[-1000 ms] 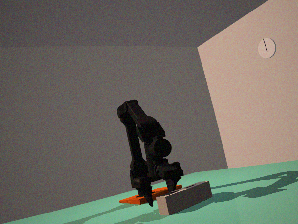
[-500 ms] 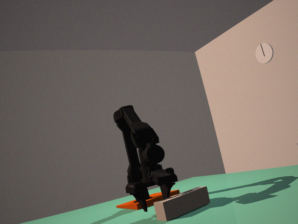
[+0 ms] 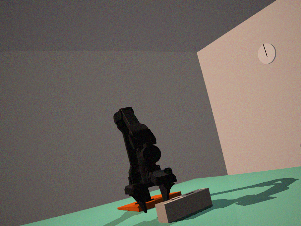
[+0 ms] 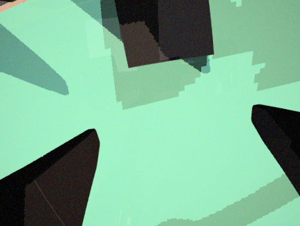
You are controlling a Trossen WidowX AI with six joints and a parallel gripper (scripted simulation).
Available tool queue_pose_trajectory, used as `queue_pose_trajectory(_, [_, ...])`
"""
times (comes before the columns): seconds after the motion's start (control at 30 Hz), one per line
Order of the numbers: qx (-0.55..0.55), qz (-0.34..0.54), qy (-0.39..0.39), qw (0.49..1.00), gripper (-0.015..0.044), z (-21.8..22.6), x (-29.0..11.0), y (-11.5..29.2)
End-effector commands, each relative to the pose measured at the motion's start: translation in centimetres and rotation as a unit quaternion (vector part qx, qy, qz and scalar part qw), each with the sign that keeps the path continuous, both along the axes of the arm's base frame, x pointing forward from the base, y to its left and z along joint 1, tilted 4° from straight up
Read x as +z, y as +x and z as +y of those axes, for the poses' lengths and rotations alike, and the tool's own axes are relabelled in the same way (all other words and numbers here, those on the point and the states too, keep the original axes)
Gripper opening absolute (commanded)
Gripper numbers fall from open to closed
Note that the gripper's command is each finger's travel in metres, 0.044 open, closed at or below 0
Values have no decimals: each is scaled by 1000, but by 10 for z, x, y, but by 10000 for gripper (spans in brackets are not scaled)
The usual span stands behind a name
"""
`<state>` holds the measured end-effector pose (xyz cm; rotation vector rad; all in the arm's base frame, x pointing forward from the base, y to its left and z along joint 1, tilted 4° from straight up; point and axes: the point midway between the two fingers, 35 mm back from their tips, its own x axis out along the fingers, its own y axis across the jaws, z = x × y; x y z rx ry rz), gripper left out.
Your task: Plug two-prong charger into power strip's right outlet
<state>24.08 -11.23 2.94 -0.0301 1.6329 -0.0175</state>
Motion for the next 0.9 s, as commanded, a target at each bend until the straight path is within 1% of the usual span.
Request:
queue_pose_trajectory(0.0, [-1, -77, 7, 997, 440, 1, 18, 7])
queue_pose_trajectory(0.17, [9, -228, 7, 974, 440, 2, 58, 18])
queue_pose_trajectory(0.23, [15, -265, 4, 964, 440, 3, 69, 20])
queue_pose_trajectory(0.87, [16, -269, 4, 963, 440, 3, 70, 20])
